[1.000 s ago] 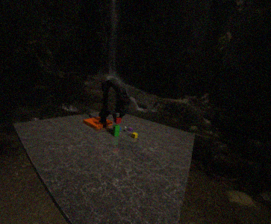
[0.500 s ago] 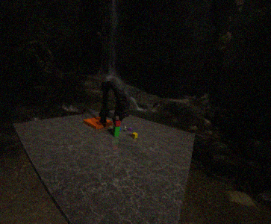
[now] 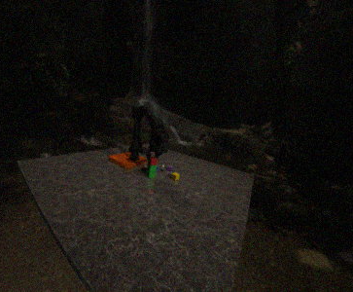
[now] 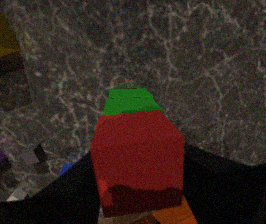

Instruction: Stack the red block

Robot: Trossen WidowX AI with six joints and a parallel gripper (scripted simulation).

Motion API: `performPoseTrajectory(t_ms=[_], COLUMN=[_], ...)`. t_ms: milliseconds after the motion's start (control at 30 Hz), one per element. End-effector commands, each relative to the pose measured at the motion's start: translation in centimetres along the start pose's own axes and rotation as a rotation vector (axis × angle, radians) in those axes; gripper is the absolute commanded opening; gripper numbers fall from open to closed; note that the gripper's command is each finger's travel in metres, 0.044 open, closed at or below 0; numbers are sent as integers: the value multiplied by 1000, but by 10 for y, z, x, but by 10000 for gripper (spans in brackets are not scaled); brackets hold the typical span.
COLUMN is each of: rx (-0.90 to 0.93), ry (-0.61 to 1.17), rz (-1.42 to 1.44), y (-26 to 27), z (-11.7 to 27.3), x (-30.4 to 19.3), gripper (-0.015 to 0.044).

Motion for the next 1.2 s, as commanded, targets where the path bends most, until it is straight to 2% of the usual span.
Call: performPoseTrajectory(t_ms=[0,367,933,1167], rx=[-6,-6,0,0], ry=[0,0,1,1], rz=[-2,-2,0,0], y=[-1,-1,0,0], z=[-1,3,0,0], x=[0,0,0,0], gripper=[0,0,440,440])
Point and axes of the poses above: the point midway between the two fingers, 35 mm back from their tips, its own z axis back along the fingers, its own y axis across the jaws, x = y × z, the point moved 4 cm from there along z, back along the fingers, and after that the axes turned 14 degrees about z, right-handed, at the moved point
